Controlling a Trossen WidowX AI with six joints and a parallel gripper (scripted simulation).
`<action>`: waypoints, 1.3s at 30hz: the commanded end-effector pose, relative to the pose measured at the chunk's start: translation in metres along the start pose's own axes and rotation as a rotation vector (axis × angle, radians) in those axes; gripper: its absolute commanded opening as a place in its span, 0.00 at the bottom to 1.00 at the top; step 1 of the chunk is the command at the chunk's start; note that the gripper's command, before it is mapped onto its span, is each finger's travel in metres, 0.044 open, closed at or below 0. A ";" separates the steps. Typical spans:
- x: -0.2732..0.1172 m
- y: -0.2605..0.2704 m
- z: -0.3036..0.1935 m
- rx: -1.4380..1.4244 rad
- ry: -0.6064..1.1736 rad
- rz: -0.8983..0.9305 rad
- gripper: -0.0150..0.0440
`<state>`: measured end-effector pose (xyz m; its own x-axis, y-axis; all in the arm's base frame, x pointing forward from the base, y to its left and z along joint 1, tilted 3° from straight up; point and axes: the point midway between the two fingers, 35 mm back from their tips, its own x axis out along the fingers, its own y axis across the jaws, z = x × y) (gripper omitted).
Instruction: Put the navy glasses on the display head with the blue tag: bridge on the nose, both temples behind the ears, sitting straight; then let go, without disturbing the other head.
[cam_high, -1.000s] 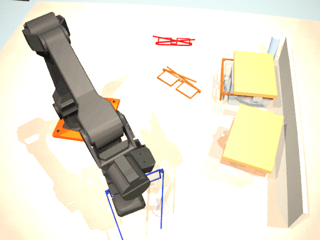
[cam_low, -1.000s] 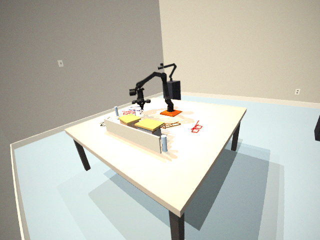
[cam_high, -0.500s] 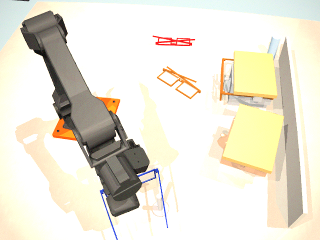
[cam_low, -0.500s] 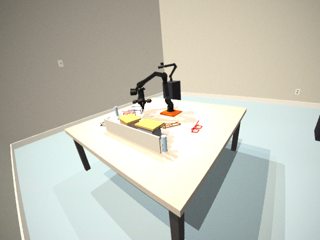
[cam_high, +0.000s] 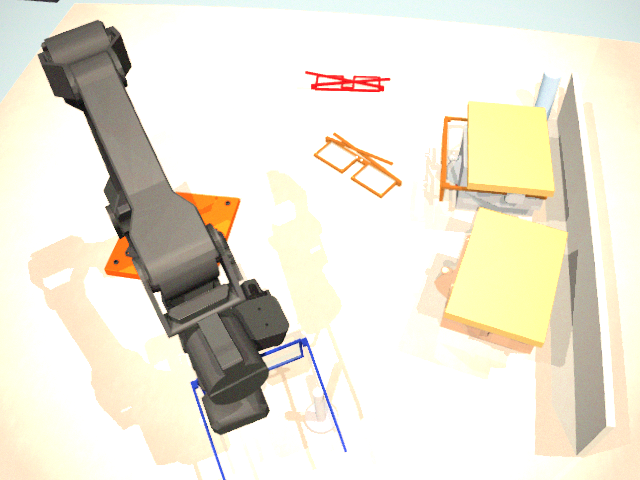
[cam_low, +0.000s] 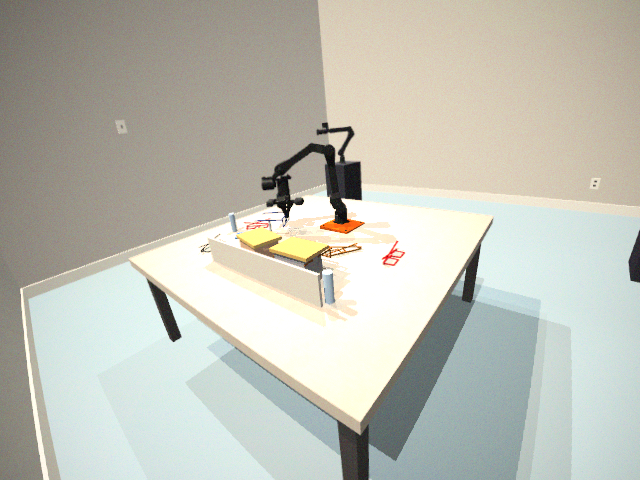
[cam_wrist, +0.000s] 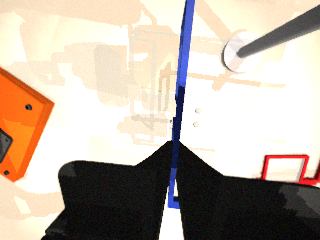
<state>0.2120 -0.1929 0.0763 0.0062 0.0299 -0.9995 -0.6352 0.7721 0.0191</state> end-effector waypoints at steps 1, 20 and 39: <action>0.001 0.001 -0.004 -0.003 0.009 0.002 0.25; 0.001 0.001 -0.004 -0.003 0.009 0.002 0.25; -0.010 0.000 0.004 -0.004 0.008 0.002 0.25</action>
<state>0.2128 -0.1897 0.0790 -0.0023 0.0326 -0.9995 -0.6424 0.7659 0.0265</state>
